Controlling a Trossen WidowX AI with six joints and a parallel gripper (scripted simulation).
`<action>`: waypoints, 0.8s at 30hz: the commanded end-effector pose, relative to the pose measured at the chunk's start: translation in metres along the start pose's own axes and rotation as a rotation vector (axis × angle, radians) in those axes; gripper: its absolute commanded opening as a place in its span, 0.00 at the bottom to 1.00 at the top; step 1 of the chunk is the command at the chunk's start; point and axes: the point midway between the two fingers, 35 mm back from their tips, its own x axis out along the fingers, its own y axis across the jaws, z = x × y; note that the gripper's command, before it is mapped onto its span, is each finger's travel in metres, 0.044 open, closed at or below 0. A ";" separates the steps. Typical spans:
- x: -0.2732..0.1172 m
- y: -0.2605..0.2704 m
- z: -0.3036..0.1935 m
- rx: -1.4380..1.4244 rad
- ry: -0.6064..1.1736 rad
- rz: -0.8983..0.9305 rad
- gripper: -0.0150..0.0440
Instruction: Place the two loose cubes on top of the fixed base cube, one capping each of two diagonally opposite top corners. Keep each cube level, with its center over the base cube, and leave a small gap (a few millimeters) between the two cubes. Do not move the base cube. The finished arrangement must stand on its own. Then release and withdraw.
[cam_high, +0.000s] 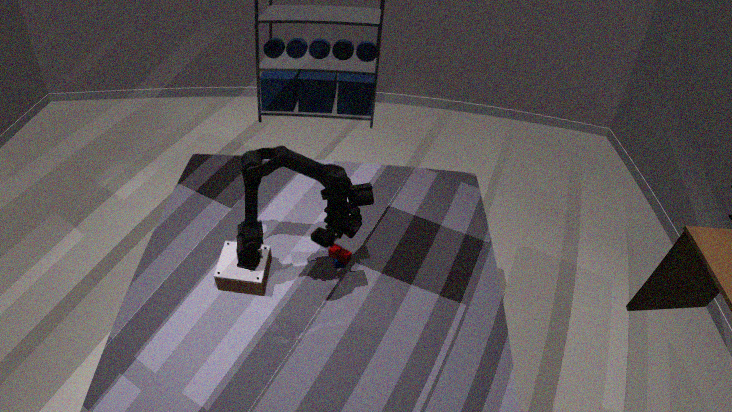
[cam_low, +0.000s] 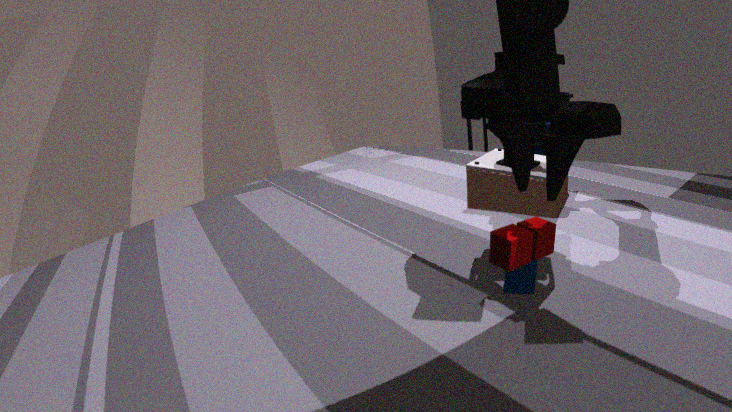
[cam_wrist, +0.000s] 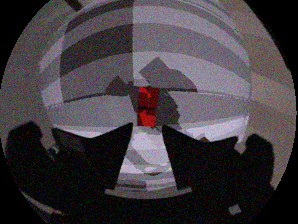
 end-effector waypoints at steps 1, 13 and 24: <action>-0.008 0.002 0.001 -0.004 -0.005 0.006 0.60; -0.021 0.002 0.001 -0.004 -0.005 0.006 0.60; -0.026 0.001 -0.002 0.002 0.002 -0.001 0.93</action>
